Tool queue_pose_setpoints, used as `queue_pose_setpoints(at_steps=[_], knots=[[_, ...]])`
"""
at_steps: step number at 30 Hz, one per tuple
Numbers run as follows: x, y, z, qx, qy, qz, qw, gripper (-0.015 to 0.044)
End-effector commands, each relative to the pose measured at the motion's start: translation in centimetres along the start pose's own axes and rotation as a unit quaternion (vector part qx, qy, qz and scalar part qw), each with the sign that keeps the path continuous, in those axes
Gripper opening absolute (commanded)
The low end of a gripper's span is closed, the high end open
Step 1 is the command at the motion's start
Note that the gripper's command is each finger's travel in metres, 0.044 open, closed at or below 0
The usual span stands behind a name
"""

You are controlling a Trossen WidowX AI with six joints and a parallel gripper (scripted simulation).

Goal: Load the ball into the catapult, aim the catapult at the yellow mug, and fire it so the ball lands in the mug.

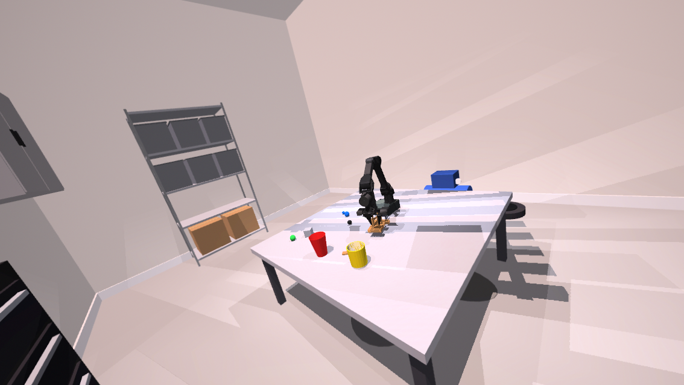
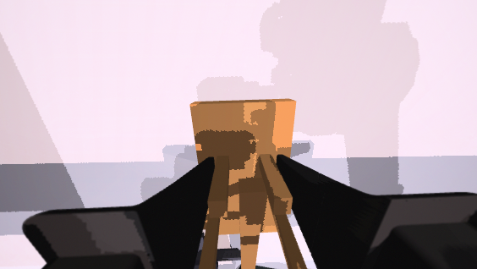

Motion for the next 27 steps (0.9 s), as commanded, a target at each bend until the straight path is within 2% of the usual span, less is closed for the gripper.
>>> queue_pose_setpoints(at_steps=[1,20,26,27], knots=[[0.0,0.0,0.9,0.001,0.003,0.002,1.0,0.0],[0.2,-0.1,4.0,0.001,0.004,0.003,1.0,0.0],[0.1,0.0,3.3,0.001,0.003,0.002,1.0,0.0],[0.1,0.0,3.3,0.001,0.003,0.002,1.0,0.0026]])
Point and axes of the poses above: the point midway between the two fingers, 35 mm back from their tips, its own z axis out along the fingers, its own y axis across the jaws, x = y × z, the point moved 5 cm from there along -z, back along the fingers, and after that the axes turned 14 degrees about z, right-handed, at the moved point
